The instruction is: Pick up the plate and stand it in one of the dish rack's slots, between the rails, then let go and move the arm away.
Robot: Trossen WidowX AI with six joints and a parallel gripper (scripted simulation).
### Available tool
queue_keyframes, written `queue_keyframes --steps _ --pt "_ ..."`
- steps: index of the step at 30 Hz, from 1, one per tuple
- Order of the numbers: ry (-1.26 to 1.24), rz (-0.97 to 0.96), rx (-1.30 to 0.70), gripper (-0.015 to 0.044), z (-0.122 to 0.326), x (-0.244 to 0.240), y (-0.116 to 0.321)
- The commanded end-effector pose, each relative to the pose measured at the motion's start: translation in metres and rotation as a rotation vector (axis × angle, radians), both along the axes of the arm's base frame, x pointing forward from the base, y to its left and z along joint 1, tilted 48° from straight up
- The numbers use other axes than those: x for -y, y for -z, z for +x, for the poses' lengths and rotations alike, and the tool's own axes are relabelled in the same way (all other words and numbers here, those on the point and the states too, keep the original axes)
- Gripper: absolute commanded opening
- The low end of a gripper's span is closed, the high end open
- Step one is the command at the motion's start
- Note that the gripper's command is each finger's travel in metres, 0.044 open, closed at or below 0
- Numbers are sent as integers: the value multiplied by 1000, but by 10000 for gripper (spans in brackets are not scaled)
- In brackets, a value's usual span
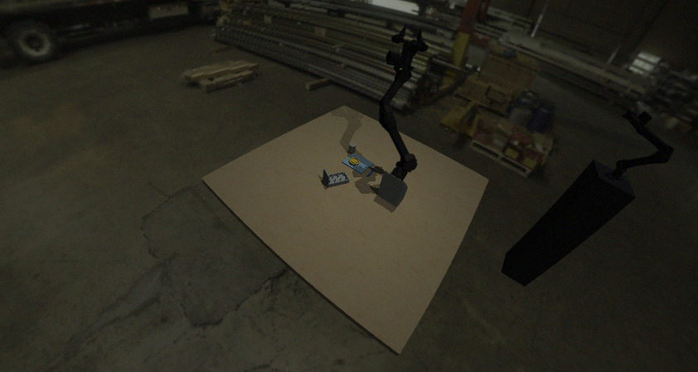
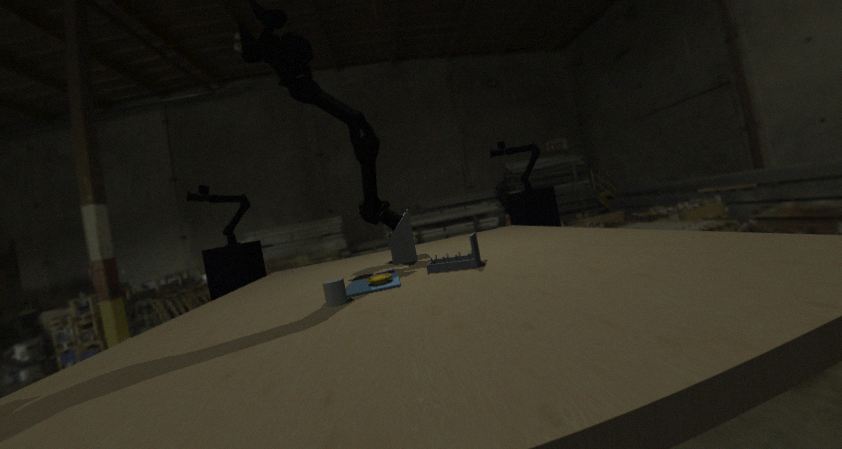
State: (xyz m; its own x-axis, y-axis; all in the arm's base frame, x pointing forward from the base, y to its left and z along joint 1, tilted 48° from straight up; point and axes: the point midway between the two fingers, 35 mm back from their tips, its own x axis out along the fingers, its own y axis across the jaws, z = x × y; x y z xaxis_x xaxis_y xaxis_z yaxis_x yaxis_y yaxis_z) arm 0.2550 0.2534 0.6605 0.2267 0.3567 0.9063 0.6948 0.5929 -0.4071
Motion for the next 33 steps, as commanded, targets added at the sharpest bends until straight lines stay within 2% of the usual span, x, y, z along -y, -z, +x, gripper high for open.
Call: queue_keyframes --steps 1,5,17,33 --pt "-1 1 2 400 -1 0 0" --pt "-21 21 41 400 -21 3 -8" --pt "-117 170 238 400 -127 42 -44" --pt "-161 431 492 400 -241 139 -57"
